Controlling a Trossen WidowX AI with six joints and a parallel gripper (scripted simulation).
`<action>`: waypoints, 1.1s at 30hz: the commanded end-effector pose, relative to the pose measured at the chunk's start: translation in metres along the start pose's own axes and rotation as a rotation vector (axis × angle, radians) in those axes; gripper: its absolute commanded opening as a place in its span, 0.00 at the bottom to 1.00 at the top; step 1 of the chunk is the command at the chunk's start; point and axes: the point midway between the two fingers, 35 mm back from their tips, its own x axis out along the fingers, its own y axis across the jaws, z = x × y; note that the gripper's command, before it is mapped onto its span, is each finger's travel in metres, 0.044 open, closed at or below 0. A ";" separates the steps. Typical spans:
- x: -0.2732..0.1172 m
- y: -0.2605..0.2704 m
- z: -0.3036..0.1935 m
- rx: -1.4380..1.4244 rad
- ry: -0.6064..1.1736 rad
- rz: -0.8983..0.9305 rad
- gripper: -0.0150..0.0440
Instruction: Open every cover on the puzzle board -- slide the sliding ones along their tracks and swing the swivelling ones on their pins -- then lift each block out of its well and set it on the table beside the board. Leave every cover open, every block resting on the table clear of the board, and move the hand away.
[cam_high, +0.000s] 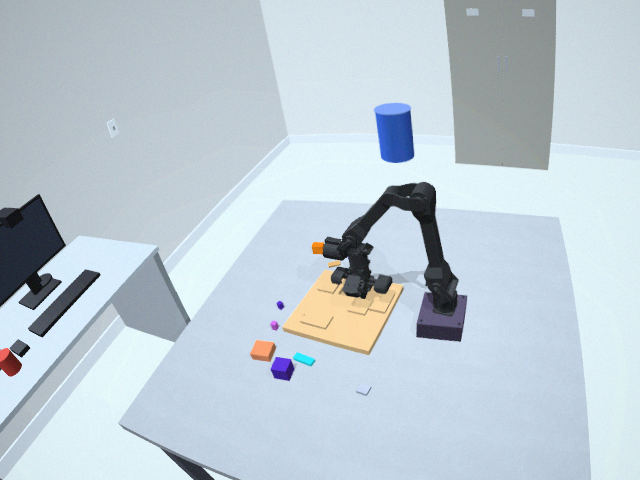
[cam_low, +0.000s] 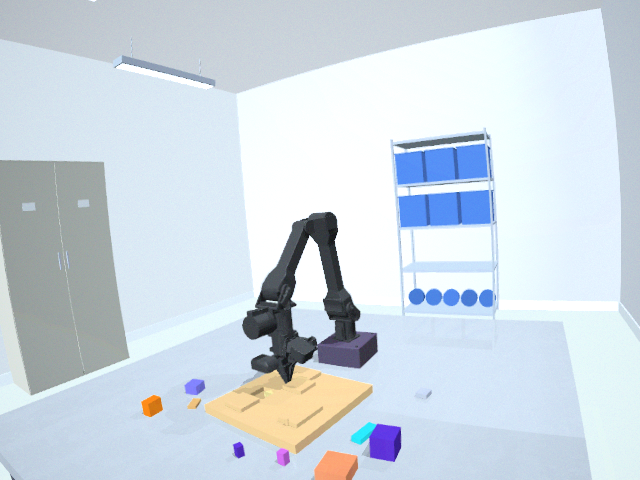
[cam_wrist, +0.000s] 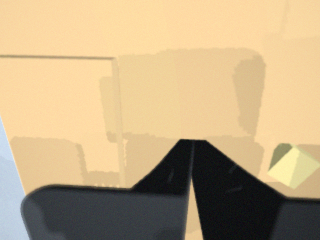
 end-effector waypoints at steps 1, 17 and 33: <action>0.000 -0.001 0.004 0.002 -0.002 0.000 0.25; 0.000 -0.002 0.020 0.002 -0.004 0.000 0.25; 0.000 -0.001 0.036 0.002 -0.005 0.000 0.25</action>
